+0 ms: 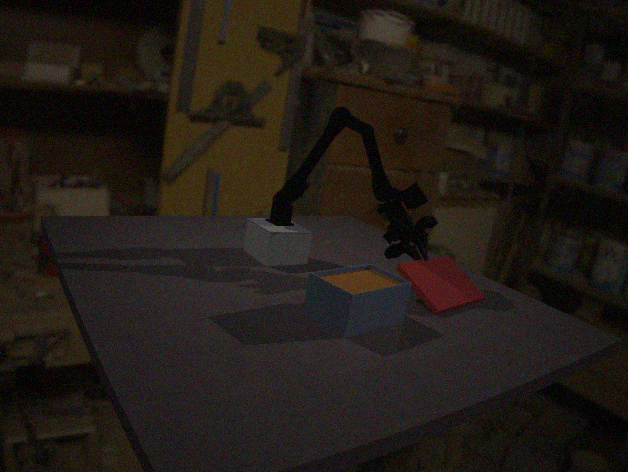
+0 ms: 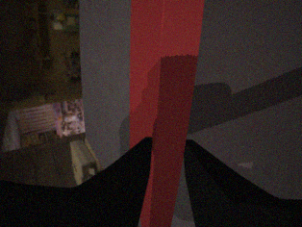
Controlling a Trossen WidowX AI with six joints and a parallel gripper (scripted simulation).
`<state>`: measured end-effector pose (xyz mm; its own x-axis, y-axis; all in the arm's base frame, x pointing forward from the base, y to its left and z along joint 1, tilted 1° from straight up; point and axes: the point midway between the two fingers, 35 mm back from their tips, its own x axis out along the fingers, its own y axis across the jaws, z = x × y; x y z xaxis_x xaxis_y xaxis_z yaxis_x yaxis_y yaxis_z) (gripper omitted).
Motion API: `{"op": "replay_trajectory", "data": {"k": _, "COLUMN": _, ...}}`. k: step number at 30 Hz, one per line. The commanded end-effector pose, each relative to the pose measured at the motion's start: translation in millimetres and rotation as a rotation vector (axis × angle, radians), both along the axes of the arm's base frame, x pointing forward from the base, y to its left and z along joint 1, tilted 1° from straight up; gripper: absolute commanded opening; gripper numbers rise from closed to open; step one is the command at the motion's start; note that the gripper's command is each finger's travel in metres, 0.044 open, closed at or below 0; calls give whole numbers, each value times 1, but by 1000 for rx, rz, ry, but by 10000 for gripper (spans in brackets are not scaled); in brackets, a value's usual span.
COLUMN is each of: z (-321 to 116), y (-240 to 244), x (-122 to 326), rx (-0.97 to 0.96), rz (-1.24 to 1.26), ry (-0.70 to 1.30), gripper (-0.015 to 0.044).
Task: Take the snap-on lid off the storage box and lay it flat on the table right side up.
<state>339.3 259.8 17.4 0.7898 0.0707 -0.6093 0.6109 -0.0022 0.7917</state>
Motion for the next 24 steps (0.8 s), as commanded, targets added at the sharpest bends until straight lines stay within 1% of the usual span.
{"op": "replay_trajectory", "data": {"k": 1, "z": -9, "y": -1, "x": -1, "rx": -10, "rz": 2, "ry": 14, "gripper": 0}}
{"op": "replay_trajectory", "data": {"k": 17, "z": -22, "y": -1, "x": -1, "rx": -10, "rz": 2, "ry": 14, "gripper": 0}}
{"op": "replay_trajectory", "data": {"k": 18, "z": -15, "y": 0, "x": 0, "rx": -6, "rz": 1, "ry": 8, "gripper": 26}}
{"op": "replay_trajectory", "data": {"k": 24, "z": -14, "y": 0, "x": 1, "rx": -10, "rz": 2, "ry": 13, "gripper": 184}}
